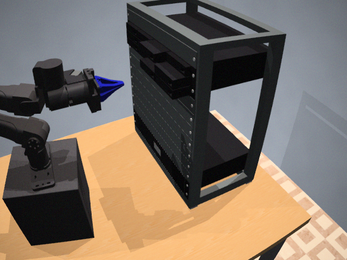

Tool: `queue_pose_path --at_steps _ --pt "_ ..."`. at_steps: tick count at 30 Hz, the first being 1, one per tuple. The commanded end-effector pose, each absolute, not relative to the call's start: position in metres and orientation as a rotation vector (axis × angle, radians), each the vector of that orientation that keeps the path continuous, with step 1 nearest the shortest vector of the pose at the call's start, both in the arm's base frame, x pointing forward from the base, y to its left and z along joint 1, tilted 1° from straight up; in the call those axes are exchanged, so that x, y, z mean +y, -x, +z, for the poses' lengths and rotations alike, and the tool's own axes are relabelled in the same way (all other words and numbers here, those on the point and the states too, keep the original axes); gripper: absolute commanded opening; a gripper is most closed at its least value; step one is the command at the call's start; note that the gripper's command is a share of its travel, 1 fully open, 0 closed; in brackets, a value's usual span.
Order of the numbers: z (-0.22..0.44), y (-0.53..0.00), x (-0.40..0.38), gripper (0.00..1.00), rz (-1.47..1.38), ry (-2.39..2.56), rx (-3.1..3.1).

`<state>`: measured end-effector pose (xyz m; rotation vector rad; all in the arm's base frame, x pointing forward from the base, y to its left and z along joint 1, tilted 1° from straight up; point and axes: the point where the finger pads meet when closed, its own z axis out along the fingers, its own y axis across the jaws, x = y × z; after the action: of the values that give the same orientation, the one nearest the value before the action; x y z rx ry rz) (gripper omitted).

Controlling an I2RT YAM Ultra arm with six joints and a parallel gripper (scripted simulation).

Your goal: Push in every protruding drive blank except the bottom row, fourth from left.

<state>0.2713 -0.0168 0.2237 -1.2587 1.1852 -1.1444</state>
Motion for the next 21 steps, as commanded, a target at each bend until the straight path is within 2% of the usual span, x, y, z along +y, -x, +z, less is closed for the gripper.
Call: queue_pose_path --at_steps 1,21 --pt "0.251 -0.275 -0.014 0.00 -1.176 1.218 1.135" --pt "0.239 -0.286 0.025 0.00 -1.168 1.225 1.145"
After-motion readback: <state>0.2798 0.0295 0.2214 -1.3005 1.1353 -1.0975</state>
